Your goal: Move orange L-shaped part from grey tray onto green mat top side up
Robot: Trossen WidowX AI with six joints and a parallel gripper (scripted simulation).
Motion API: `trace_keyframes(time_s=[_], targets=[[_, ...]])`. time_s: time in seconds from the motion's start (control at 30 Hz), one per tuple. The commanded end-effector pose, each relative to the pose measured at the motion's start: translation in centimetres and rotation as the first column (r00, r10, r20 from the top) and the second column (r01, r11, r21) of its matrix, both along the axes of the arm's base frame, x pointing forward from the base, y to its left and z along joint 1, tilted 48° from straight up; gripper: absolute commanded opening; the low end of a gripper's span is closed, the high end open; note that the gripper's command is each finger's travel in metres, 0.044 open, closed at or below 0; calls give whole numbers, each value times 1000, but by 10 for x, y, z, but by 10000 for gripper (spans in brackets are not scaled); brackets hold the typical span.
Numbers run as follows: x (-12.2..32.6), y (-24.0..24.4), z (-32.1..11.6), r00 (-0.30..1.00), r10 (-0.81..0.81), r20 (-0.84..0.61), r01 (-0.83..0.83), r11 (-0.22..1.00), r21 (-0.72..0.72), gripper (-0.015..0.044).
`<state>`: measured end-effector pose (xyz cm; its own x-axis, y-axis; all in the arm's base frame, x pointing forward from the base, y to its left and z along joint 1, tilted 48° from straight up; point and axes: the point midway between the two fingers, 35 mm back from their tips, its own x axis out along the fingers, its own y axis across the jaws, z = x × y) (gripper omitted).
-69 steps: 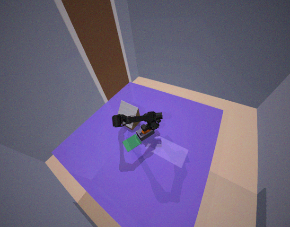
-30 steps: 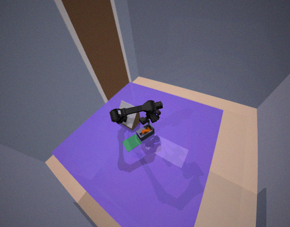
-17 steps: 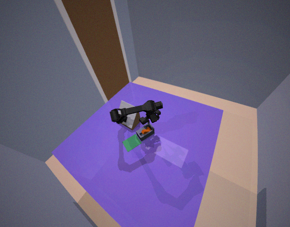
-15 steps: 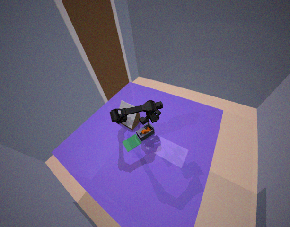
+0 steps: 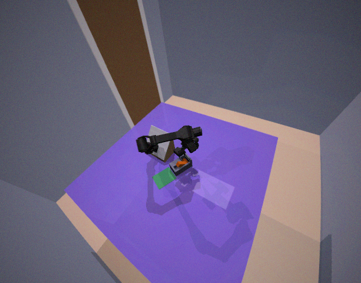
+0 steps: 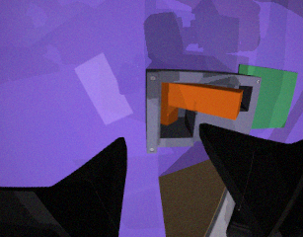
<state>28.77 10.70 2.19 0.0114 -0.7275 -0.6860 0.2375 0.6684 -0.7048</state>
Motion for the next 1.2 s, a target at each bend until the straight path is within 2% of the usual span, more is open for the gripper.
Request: trace_keyframes(time_s=[0.0, 0.17, 0.3, 0.4, 0.43, 0.83, 1.17], targets=[[-3, -10, 13, 972, 160, -173, -161, 987, 8, 280], [-9, -26, 31, 761, 436, -480, -442, 890, 109, 280], [-15, -38, 45, 471, 592, -654, -601, 758, 253, 280], [-20, -47, 55, 224, 653, -723, -664, 646, 377, 280], [-21, -49, 56, 179, 660, -730, -670, 625, 400, 280], [-21, -50, 56, 164, 661, -732, -672, 618, 408, 280], [-21, -72, 36, 164, 661, -733, -672, 618, 407, 280]])
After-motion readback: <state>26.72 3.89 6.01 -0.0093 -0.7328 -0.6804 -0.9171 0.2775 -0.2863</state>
